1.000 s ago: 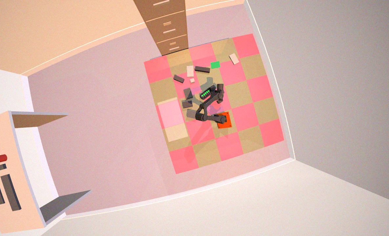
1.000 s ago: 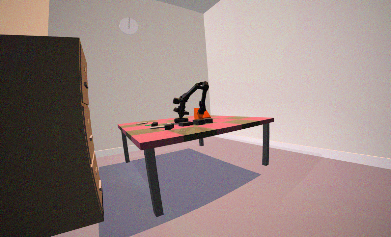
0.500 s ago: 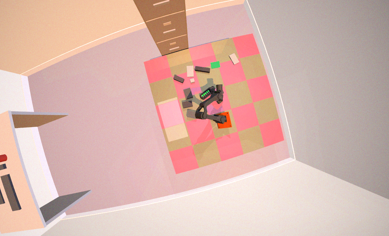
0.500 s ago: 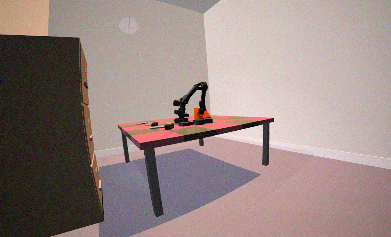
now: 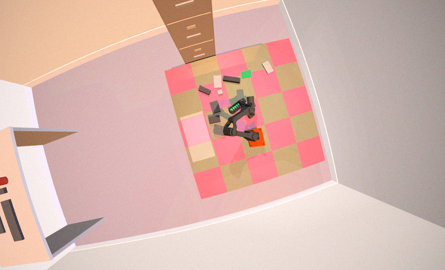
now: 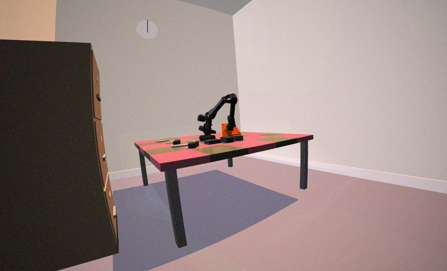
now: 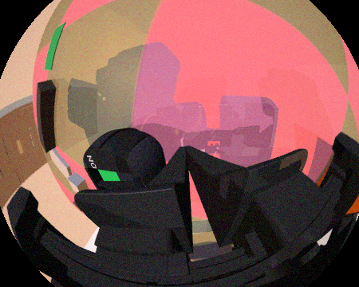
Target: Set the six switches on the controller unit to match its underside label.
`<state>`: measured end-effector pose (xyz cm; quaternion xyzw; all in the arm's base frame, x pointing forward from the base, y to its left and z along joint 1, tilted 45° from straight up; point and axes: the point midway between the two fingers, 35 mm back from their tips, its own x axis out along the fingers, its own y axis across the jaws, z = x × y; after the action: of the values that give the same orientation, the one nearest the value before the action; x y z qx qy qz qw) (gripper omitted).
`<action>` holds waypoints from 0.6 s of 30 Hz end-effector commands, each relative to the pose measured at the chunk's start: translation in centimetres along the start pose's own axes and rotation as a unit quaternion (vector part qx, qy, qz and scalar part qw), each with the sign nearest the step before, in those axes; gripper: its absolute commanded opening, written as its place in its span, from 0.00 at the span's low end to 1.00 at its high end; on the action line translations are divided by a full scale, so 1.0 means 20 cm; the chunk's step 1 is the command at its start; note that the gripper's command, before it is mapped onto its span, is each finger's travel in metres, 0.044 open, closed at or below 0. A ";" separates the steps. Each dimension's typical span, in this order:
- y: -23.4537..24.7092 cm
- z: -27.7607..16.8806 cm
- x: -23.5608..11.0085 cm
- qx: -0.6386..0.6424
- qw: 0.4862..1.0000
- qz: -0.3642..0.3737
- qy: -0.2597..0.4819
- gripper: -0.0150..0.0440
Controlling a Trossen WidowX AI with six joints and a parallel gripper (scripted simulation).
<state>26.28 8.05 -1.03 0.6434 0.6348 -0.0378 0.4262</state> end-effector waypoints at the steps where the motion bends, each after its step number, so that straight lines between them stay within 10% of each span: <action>1: 0.01 0.00 0.00 0.000 1.000 0.002 0.001 0.25; 18: 0.05 0.00 0.01 0.000 1.000 0.002 0.001 0.25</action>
<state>26.88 8.35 -0.79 0.6437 0.6349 -0.0371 0.4257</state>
